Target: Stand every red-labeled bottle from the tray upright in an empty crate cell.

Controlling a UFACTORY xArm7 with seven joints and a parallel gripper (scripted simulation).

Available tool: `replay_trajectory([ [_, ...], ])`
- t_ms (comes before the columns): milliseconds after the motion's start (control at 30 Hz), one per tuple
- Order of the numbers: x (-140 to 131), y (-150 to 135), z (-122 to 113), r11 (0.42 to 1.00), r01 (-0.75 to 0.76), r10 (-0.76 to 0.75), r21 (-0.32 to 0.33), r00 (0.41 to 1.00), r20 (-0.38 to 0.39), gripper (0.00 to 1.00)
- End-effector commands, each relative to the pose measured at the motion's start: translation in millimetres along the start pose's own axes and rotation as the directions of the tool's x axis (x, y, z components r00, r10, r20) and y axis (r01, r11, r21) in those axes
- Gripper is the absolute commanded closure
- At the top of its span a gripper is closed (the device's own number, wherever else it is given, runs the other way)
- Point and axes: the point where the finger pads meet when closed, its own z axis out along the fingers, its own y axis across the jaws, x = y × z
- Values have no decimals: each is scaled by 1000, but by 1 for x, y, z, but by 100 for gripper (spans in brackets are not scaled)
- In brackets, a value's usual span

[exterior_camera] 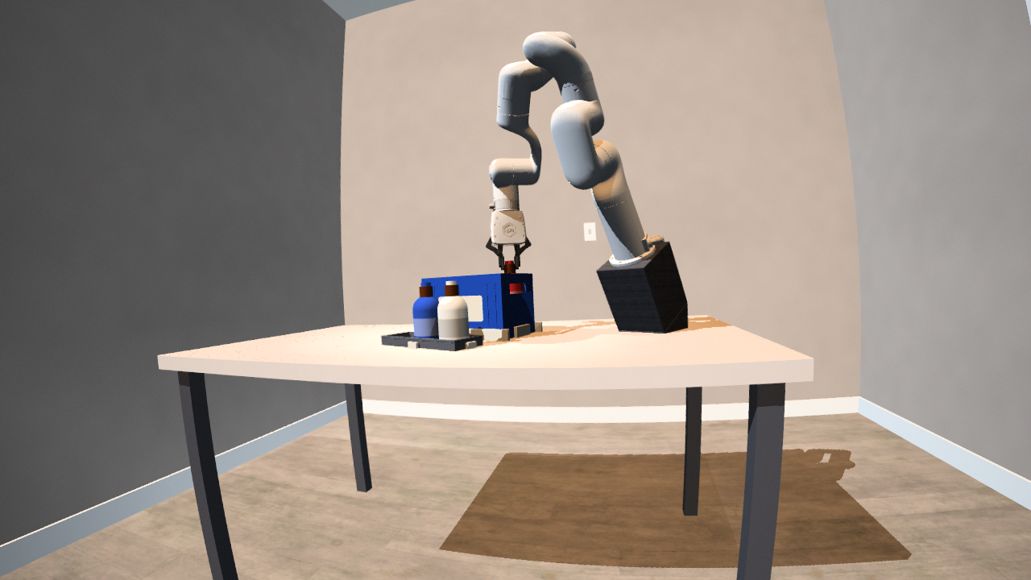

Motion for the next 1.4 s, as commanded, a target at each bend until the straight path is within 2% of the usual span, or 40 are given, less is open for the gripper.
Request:
replay_trajectory([
  [0, 1, -1, 5, 1000, 0, 0, 3, 1000, -3, 100],
  [767, 1, -1, 26, 1000, 0, 0, 3, 1000, -3, 100],
  [1367, 1, -1, 30, 1000, 0, 0, 3, 1000, -3, 100],
])
